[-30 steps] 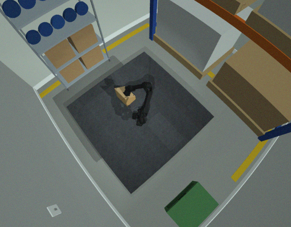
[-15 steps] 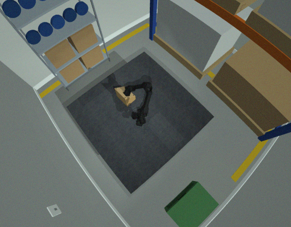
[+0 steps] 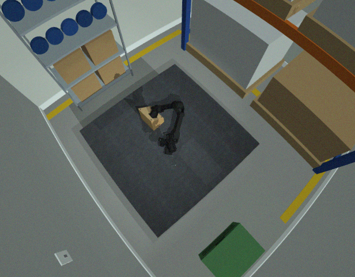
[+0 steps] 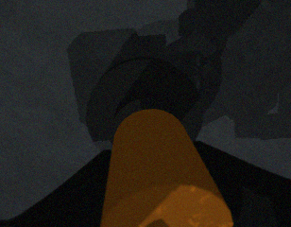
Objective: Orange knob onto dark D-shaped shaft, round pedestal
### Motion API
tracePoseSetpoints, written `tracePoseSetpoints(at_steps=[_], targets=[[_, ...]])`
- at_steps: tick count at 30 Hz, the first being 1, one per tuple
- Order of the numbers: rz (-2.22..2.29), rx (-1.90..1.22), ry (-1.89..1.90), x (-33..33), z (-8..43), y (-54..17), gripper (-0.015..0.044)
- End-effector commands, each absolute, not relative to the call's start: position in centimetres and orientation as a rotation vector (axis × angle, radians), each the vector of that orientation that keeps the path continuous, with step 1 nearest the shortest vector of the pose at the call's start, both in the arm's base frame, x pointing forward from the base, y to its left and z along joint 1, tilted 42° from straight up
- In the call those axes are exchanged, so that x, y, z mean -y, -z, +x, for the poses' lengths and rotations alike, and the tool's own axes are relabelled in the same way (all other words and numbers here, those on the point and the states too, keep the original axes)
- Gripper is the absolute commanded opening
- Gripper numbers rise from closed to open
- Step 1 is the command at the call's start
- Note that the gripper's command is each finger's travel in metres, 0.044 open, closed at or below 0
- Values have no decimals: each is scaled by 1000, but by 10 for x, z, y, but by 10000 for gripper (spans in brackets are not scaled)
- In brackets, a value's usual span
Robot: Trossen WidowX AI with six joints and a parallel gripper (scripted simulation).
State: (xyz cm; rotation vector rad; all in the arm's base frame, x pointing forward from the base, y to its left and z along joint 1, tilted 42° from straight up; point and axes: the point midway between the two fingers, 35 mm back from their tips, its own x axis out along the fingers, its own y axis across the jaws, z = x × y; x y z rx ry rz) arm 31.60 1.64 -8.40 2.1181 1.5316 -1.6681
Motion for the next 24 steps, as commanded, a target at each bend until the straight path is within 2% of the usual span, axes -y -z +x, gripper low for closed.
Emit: tracePoseSetpoints(at_steps=[1, 24], targets=[[2124, -1532, 1667, -16, 316, 84, 0], [2154, -1499, 1737, -20, 319, 89, 0]])
